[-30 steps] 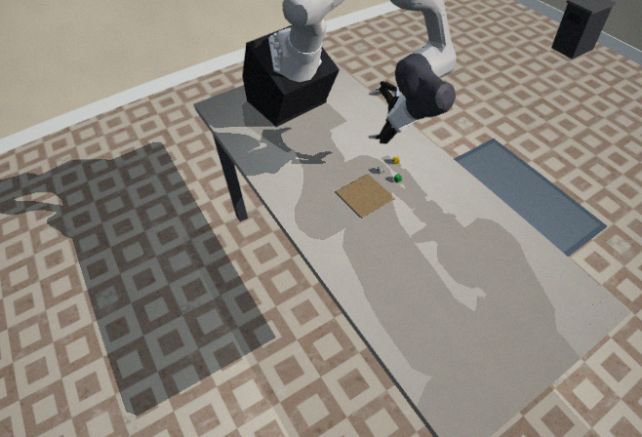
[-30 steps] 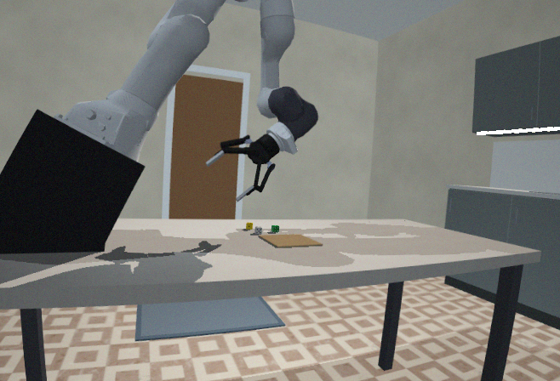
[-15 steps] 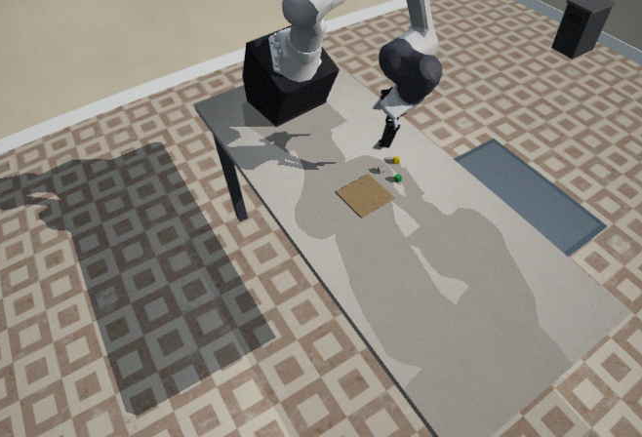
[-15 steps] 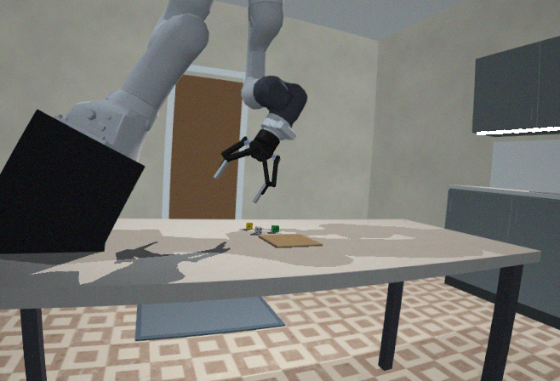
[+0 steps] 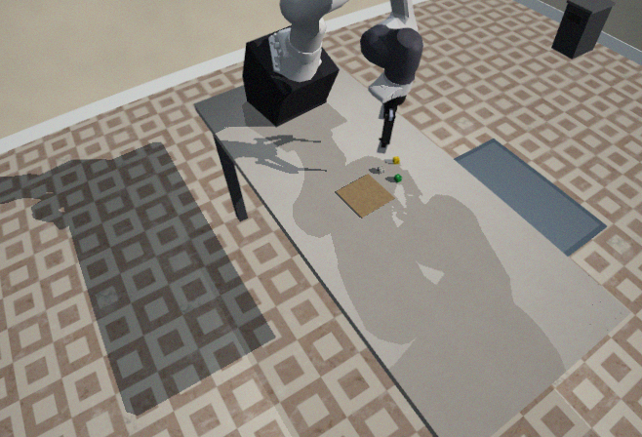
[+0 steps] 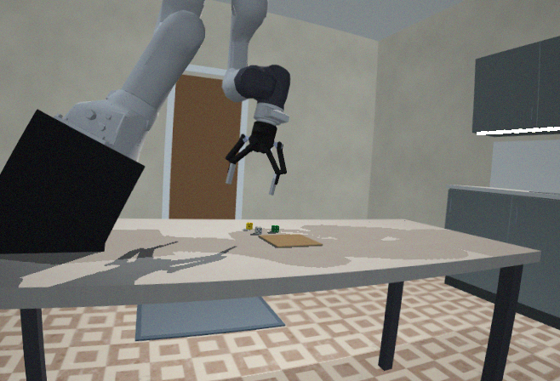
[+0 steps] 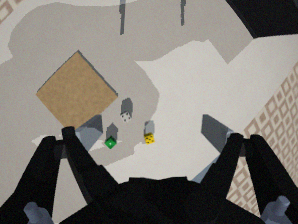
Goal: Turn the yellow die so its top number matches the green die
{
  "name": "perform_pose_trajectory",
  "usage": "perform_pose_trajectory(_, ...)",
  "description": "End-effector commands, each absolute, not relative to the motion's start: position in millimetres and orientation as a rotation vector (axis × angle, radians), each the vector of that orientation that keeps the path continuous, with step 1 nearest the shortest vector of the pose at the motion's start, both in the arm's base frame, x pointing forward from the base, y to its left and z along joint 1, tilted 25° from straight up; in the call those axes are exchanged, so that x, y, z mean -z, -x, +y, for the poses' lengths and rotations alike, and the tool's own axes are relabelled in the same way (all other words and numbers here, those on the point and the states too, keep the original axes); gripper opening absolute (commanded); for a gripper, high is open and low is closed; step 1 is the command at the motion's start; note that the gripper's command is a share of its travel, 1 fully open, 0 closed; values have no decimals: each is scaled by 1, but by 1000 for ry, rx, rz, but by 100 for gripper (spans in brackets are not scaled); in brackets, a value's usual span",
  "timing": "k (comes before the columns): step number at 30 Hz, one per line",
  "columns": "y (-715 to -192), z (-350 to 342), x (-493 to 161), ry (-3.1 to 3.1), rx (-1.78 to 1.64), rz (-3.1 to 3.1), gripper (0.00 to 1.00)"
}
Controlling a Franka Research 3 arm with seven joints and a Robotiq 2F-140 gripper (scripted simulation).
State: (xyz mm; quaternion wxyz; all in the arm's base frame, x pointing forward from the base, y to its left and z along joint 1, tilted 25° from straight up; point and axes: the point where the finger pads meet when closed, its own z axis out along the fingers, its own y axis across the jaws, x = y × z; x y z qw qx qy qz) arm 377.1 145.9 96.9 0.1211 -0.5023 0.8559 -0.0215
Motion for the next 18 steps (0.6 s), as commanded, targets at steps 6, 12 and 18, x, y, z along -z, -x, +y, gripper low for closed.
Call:
perform_pose_trajectory(6, -402, 148, -125, 1240, 102, 2413, 100)
perform_pose_trajectory(12, -402, 148, -125, 1239, 102, 2413, 100)
perform_pose_trajectory(18, -402, 148, -125, 1239, 102, 2413, 100)
